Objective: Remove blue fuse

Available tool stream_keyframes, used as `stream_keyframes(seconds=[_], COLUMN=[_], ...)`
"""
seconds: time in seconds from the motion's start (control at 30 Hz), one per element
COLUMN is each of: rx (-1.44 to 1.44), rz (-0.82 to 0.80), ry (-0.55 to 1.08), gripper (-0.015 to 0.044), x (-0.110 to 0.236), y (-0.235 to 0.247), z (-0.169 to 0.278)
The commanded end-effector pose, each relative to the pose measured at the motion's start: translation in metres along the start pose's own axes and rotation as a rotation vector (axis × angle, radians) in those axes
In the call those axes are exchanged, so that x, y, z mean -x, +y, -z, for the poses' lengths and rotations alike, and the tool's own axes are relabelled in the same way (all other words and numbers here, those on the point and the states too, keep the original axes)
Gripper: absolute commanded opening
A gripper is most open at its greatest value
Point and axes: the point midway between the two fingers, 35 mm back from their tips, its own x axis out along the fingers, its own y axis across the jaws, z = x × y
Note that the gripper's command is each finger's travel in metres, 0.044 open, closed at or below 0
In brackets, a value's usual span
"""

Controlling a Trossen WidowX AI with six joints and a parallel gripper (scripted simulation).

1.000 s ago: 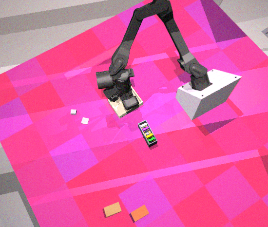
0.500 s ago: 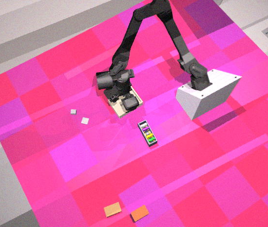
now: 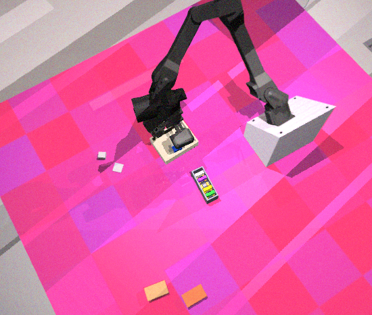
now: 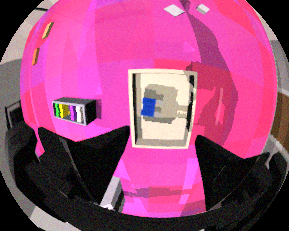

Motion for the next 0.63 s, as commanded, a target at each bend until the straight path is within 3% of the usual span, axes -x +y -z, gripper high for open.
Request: stream_keyframes(seconds=[0.0, 0.6], rx=[-0.007, -0.001], rz=[0.003, 0.000], ry=[0.000, 0.000], gripper=[0.0330, 0.0330], x=[0.0009, 0.0002], y=[-0.0008, -0.0001], z=[0.0000, -0.0001])
